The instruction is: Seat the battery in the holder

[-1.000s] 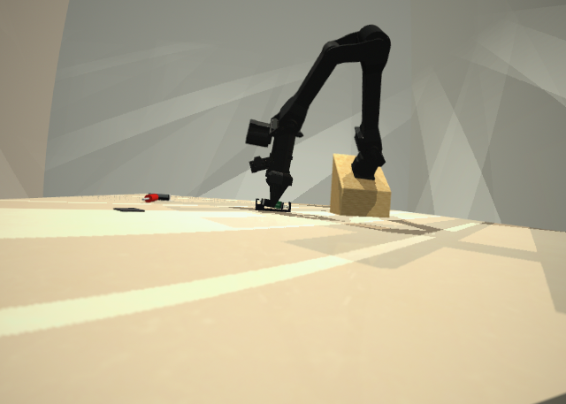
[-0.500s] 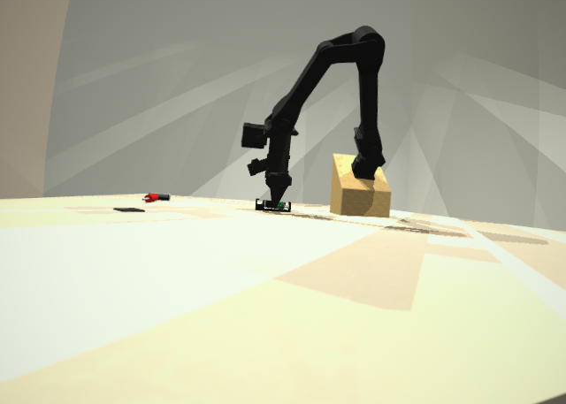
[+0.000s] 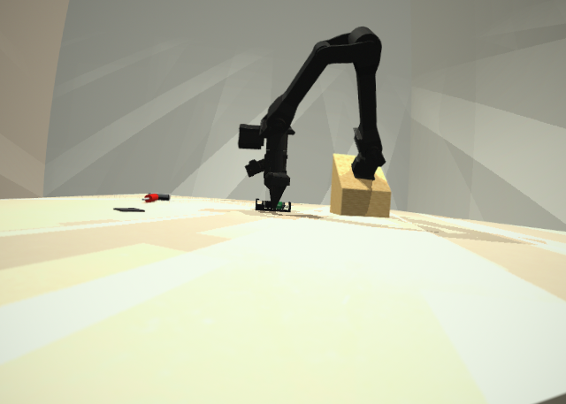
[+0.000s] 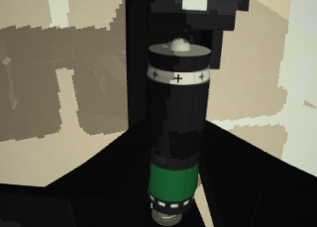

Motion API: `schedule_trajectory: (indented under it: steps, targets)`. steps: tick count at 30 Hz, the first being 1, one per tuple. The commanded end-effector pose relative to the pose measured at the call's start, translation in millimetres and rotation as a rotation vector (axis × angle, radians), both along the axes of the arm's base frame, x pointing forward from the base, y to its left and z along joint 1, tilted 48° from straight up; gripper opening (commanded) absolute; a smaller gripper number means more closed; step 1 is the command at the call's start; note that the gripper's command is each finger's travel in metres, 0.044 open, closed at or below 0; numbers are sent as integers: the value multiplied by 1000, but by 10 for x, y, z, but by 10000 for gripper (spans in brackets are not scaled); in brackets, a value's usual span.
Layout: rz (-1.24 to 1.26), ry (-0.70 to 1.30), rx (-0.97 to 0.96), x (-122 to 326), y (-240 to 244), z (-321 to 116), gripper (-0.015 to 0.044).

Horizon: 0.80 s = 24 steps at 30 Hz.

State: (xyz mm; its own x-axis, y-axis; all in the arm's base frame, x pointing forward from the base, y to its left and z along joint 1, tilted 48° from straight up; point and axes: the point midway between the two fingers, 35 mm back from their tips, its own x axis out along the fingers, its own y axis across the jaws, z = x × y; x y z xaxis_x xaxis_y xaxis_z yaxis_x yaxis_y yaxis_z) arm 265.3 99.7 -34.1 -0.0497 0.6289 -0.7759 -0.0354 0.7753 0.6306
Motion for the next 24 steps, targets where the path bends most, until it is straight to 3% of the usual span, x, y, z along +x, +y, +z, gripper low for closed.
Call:
schedule_trajectory:
  steps: [1, 24]
  targets:
    - [8, 12, 1, -2, 16, -4, 63]
    - [7, 9, -1, 118, 20, -2, 63]
